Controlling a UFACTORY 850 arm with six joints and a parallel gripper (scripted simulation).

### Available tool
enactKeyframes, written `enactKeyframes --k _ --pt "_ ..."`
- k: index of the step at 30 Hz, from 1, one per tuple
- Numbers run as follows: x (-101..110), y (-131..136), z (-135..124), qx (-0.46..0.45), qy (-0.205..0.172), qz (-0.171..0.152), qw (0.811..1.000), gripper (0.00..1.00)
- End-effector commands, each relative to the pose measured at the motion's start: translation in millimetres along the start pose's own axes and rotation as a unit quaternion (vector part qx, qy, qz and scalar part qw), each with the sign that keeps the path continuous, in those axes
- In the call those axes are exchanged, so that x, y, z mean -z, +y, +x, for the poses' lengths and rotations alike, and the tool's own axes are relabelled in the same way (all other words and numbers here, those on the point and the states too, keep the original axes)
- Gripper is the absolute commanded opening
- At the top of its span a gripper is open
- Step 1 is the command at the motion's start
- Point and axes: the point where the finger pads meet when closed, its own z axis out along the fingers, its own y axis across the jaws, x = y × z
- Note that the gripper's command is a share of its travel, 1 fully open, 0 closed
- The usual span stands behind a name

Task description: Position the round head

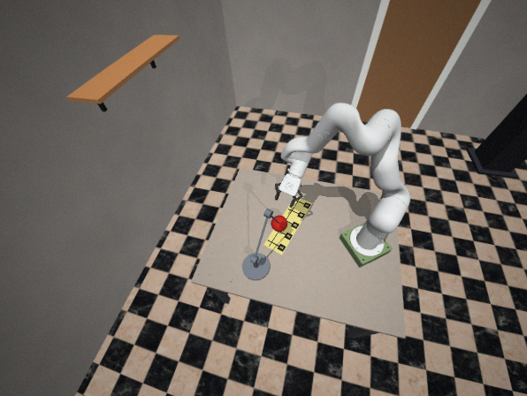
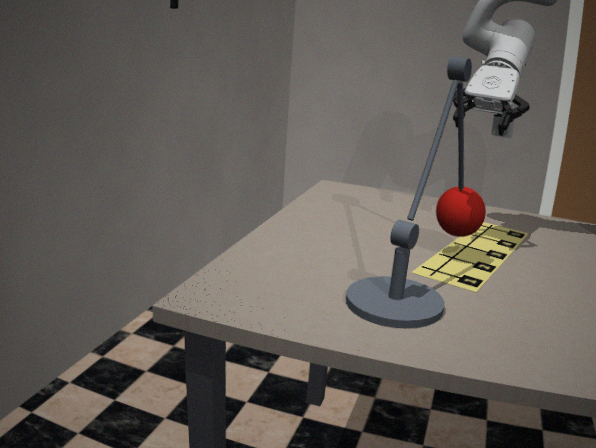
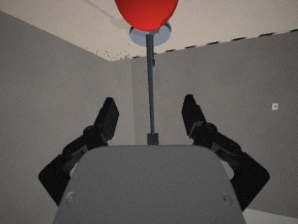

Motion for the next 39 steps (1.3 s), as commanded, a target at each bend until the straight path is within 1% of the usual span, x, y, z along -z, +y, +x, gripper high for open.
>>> enactKeyframes --k 1,16,18,33,35,39 --pt "0 -1 -1 0.001 0.000 0.001 1.000 1.00" --pt "4 1 -26 -0.001 0.103 0.001 0.995 1.00" --pt "4 1 -26 -0.001 0.103 0.001 0.995 1.00" --pt "-35 0 -16 0.001 0.090 0.003 0.996 1.00" --pt "-35 0 -16 0.001 0.090 0.003 0.996 1.00" --pt "-44 0 -14 0.001 0.093 0.002 0.996 1.00"
